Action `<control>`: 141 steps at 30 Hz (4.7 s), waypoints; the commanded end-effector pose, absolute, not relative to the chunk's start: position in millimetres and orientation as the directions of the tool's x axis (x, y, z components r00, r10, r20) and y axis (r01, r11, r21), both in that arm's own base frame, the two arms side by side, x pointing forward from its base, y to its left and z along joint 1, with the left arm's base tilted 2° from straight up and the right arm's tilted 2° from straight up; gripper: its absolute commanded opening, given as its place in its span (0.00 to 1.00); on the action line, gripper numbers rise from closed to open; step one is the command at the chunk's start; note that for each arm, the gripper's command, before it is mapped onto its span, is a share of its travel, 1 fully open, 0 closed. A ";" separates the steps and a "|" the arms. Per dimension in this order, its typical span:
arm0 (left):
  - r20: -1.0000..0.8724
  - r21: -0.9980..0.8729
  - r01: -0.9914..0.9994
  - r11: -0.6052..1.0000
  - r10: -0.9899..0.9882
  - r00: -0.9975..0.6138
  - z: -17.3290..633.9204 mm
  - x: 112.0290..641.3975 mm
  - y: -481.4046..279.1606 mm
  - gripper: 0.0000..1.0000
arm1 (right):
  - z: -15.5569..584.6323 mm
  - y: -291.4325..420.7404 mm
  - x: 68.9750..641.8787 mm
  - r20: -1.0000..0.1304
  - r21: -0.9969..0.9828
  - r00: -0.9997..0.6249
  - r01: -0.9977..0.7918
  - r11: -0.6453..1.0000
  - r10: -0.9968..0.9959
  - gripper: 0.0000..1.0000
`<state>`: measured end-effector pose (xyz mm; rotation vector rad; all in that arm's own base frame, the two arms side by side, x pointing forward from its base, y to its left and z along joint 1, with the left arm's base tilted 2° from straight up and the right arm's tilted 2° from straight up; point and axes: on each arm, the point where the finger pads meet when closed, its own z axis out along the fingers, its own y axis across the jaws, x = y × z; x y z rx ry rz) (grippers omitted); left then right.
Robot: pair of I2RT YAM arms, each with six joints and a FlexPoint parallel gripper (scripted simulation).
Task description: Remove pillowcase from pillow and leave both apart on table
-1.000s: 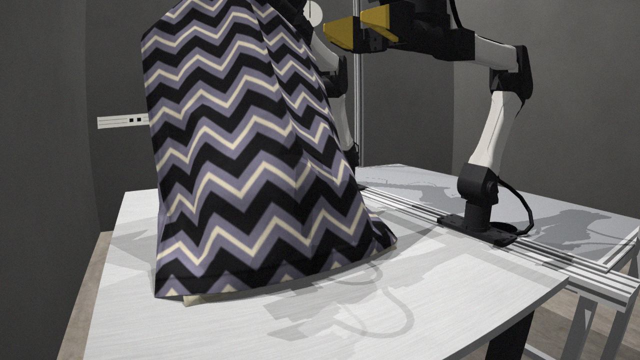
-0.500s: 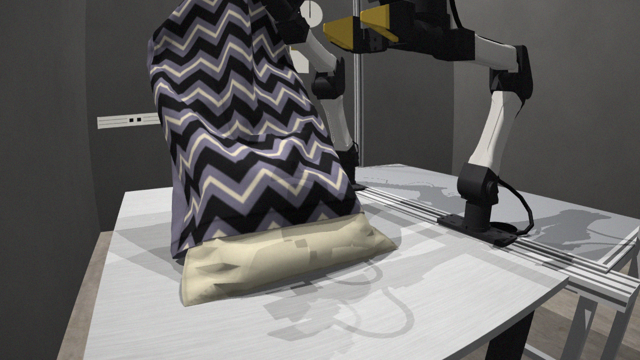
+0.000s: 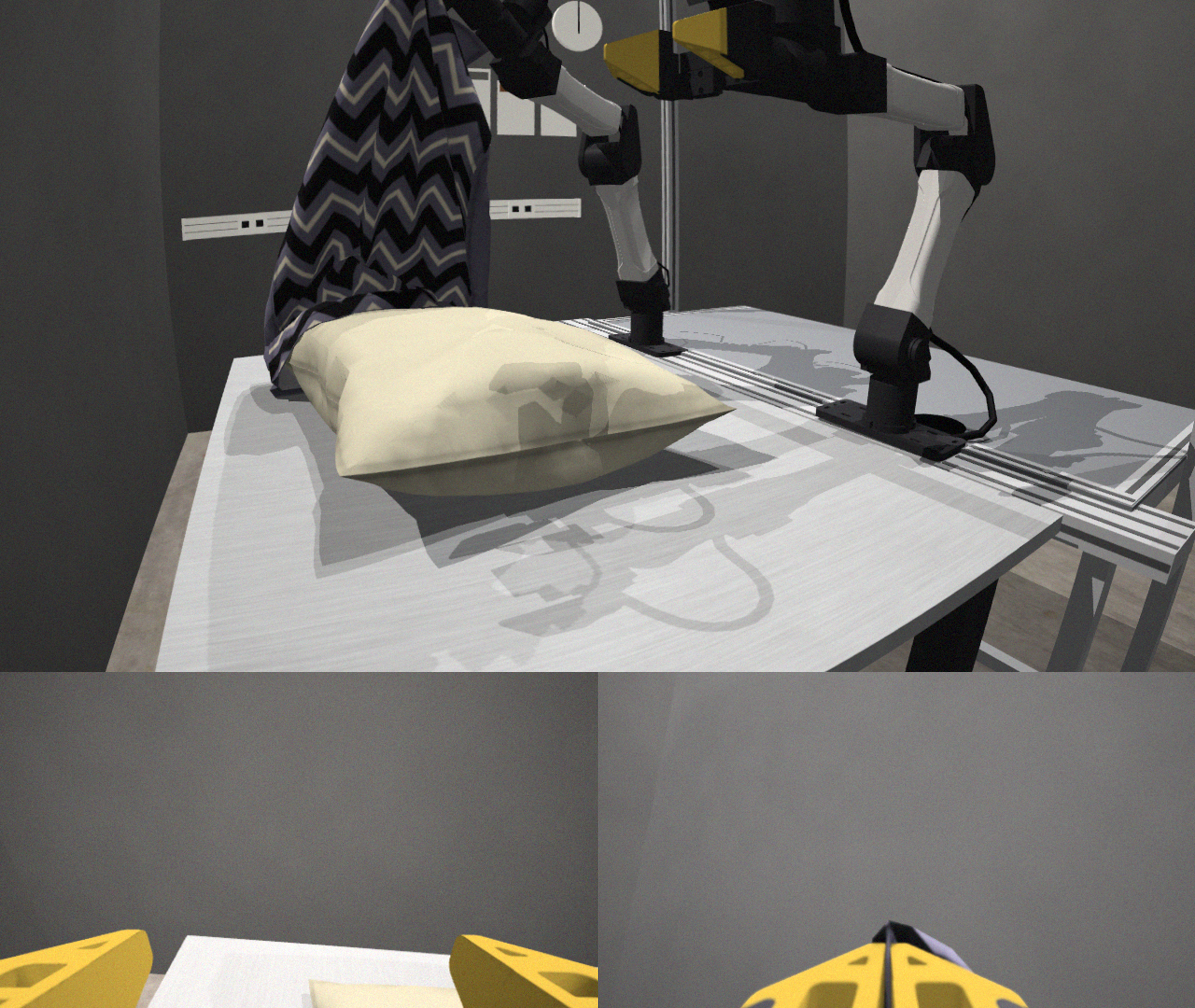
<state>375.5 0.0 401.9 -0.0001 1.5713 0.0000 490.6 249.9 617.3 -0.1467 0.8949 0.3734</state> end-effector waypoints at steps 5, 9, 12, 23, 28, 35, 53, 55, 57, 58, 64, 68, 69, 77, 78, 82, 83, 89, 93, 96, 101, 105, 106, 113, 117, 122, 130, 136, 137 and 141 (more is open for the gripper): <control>-0.999 0.007 0.011 1.000 0.007 0.041 421.3 367.1 -4.8 1.00 | 637.9 227.1 460.6 -0.712 0.027 0.636 -0.399 0.916 0.298 0.00; -0.999 0.007 0.011 1.000 0.007 0.041 421.3 367.1 -4.8 1.00 | 631.7 222.8 461.4 -0.709 0.024 0.640 -0.399 0.916 0.297 0.00; -0.999 0.007 0.011 1.000 0.007 0.041 421.3 367.1 -4.8 1.00 | 626.1 219.2 461.8 -0.706 0.021 0.643 -0.400 0.916 0.297 0.00; -0.999 0.007 0.011 1.000 0.007 0.041 421.3 367.1 -4.8 1.00 | 606.8 204.6 459.7 -0.695 0.010 0.656 -0.400 0.916 0.294 0.00; -0.999 0.007 0.011 1.000 0.007 0.041 421.3 367.1 -4.8 1.00 | 595.8 197.1 457.9 -0.691 0.004 0.662 -0.400 0.916 0.292 0.00; -0.999 0.007 0.011 1.000 0.007 0.041 421.3 367.1 -4.8 1.00 | 582.6 187.2 452.9 -0.680 -0.004 0.672 -0.402 0.916 0.292 0.00; -0.999 0.007 0.011 1.000 0.007 0.041 421.3 367.1 -4.8 1.00 | 563.0 174.9 454.9 -0.712 -0.001 0.656 -0.359 0.933 0.252 0.00; -0.999 0.007 0.011 1.000 0.007 0.041 421.3 367.1 -4.8 1.00 | 561.4 172.8 456.1 -0.720 0.000 0.649 -0.352 0.936 0.244 0.00; -0.999 0.007 0.011 1.000 0.007 0.041 421.3 367.1 -4.8 1.00 | 552.0 176.7 464.6 -0.732 0.000 0.638 -0.353 0.936 0.241 0.00; -0.999 0.007 0.011 1.000 0.007 0.041 421.3 367.1 -4.8 1.00 | 537.3 178.5 475.6 -0.744 0.001 0.626 -0.348 0.937 0.233 0.00; -0.999 0.007 0.011 1.000 0.007 0.041 421.3 367.1 -4.8 1.00 | 552.2 161.6 452.7 -0.691 -0.003 0.681 -0.337 0.942 0.242 0.00; -0.999 0.007 0.011 1.000 0.007 0.041 421.3 367.1 -4.8 1.00 | 551.5 157.3 448.6 -0.681 -0.008 0.693 -0.330 0.944 0.237 0.00; -0.999 0.007 0.011 1.000 0.007 0.041 421.3 367.1 -4.8 1.00 | 546.2 157.6 450.7 -0.686 -0.011 0.689 -0.331 0.944 0.234 0.00; -0.999 0.007 0.011 1.000 0.007 0.041 421.3 367.1 -4.8 1.00 | 523.0 140.1 452.5 -0.687 -0.009 0.696 -0.294 0.956 0.207 0.00; -0.999 0.007 0.011 1.000 0.007 0.041 421.3 367.1 -4.8 1.00 | 519.8 136.3 453.3 -0.687 -0.001 0.696 -0.285 0.958 0.207 0.00; -0.999 0.007 0.011 1.000 0.007 0.041 421.3 367.1 -4.8 1.00 | 503.0 131.4 459.9 -0.701 -0.003 0.688 -0.269 0.963 0.190 0.00; -0.999 0.007 0.011 1.000 0.007 0.041 421.3 367.1 -4.8 1.00 | 503.0 131.4 459.9 -0.701 -0.003 0.688 -0.269 0.963 0.190 0.00; -0.999 0.007 0.011 1.000 0.007 0.041 421.3 367.1 -4.8 1.00 | 479.0 121.5 463.7 -0.715 -0.003 0.678 -0.246 0.969 0.170 0.00; -0.999 0.007 0.011 1.000 0.007 0.041 421.3 367.1 -4.8 1.00 | 483.7 110.3 449.1 -0.691 -0.008 0.705 -0.231 0.973 0.162 0.00; -0.999 0.007 0.011 1.000 0.007 0.041 421.3 367.1 -4.8 1.00 | 476.6 103.2 447.5 -0.689 -0.004 0.708 -0.216 0.976 0.154 0.00; -0.999 0.007 0.011 1.000 0.007 0.041 421.3 367.1 -4.8 1.00 | 461.4 105.4 455.9 -0.714 -0.007 0.684 -0.221 0.975 0.150 0.00; -0.999 0.007 0.011 1.000 0.007 0.041 421.3 367.1 -4.8 1.00 | 444.8 112.3 467.9 -0.758 0.000 0.635 -0.228 0.974 0.149 0.00; -0.999 0.007 0.011 1.000 0.007 0.041 421.3 367.1 -4.8 1.00 | 426.9 107.1 480.5 -0.784 -0.002 0.608 -0.210 0.978 0.129 0.00; -0.999 0.007 0.011 1.000 0.007 0.041 421.3 367.1 -4.8 1.00 | 456.0 105.7 469.9 -0.727 -0.005 0.671 -0.213 0.977 0.143 0.00; -0.999 0.007 0.011 1.000 0.007 0.041 421.3 367.1 -4.8 1.00 | 441.9 101.2 470.6 -0.763 -0.002 0.634 -0.201 0.980 0.129 0.00; -0.999 0.007 0.011 1.000 0.007 0.041 421.3 367.1 -4.8 1.00 | 448.3 93.7 460.8 -0.768 -0.010 0.630 -0.191 0.981 0.115 0.00; -0.999 0.007 0.011 1.000 0.007 0.041 421.3 367.1 -4.8 1.00 | 421.9 76.2 464.6 -0.827 -0.012 0.558 -0.154 0.988 0.077 0.00; -0.999 0.007 0.011 1.000 0.007 0.041 421.3 367.1 -4.8 1.00 | 411.7 67.8 463.5 -0.847 -0.012 0.528 -0.136 0.991 0.062 0.00; -0.999 0.007 0.011 1.000 0.007 0.041 421.3 367.1 -4.8 1.00 | 407.8 66.8 464.1 -0.853 -0.012 0.519 -0.134 0.991 0.060 0.00; -0.999 0.007 0.011 1.000 0.007 0.041 421.3 367.1 -4.8 1.00 | 395.6 56.5 463.9 -0.874 -0.010 0.485 -0.110 0.994 0.045 0.00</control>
